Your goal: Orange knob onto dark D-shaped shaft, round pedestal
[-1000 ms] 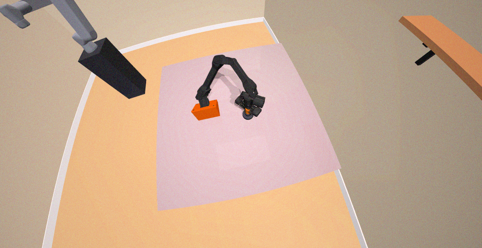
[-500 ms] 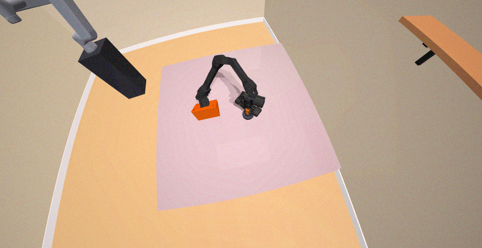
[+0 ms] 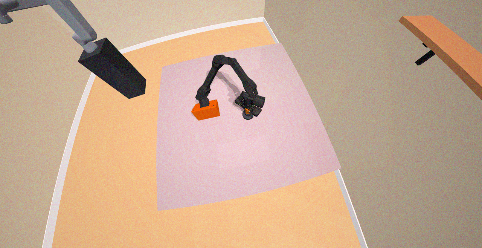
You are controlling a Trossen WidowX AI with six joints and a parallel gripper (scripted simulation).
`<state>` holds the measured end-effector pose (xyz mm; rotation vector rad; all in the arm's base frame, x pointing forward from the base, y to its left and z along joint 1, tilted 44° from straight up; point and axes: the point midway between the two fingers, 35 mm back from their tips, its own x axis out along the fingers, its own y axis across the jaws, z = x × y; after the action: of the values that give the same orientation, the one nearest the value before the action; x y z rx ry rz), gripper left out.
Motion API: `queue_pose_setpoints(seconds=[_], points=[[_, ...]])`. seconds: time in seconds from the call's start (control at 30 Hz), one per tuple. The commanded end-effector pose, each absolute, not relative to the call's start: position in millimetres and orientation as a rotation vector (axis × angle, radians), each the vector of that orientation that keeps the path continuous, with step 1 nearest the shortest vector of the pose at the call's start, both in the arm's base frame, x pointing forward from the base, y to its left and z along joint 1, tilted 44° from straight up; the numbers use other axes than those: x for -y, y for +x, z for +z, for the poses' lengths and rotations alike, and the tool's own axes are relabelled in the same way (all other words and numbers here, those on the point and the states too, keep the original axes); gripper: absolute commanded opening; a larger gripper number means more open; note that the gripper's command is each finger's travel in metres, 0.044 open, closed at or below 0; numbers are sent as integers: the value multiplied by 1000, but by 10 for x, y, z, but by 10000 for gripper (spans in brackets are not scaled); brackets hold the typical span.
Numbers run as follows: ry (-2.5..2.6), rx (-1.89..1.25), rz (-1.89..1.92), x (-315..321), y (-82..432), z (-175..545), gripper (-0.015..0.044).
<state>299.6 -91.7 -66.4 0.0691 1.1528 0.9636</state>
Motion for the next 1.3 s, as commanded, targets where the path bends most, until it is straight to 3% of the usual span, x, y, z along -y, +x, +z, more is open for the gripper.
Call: queue_pose_setpoints(seconds=[0.0,1.27], points=[[76,-1150,960,912,3003,-658,0],[34,-1124,990,946,2988,-635,0]])
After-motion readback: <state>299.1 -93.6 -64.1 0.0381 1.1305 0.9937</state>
